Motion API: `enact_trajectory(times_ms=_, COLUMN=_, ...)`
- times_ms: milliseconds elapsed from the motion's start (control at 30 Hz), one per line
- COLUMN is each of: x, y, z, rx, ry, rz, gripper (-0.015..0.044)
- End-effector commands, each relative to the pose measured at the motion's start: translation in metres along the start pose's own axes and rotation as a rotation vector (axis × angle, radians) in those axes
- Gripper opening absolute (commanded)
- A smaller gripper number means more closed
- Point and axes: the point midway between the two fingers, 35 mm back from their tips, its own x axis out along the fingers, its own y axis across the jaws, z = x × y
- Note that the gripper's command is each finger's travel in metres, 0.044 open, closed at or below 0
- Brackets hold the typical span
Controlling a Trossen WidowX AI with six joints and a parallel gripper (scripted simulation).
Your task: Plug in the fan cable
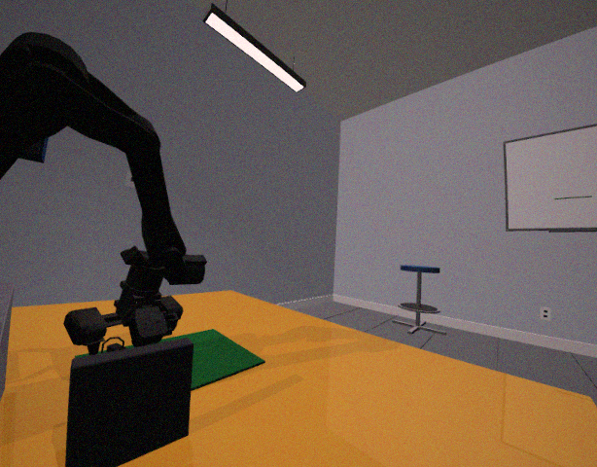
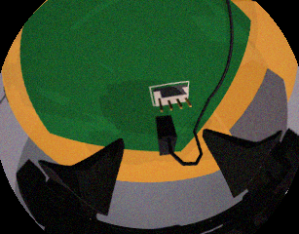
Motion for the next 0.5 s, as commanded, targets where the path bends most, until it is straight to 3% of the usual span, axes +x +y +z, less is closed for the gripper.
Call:
enact_trajectory(times_ms=0, x=0.0040, y=-0.0023, z=0.0012, rx=-0.004, ry=-0.003, rz=-0.007, gripper=0.0440)
enact_trajectory(times_ms=67, x=0.0040, y=-0.0023, z=0.0012, rx=-0.004, ry=-0.003, rz=-0.007, gripper=0.0440)
enact_trajectory(times_ms=300, x=0.0018, y=-0.0009, z=0.0004, rx=0.000, ry=0.000, rz=-0.003, gripper=0.0256)
enact_trajectory(times_ms=467, x=0.0018, y=-0.0009, z=0.0004, rx=0.000, ry=0.000, rz=-0.003, gripper=0.0223)
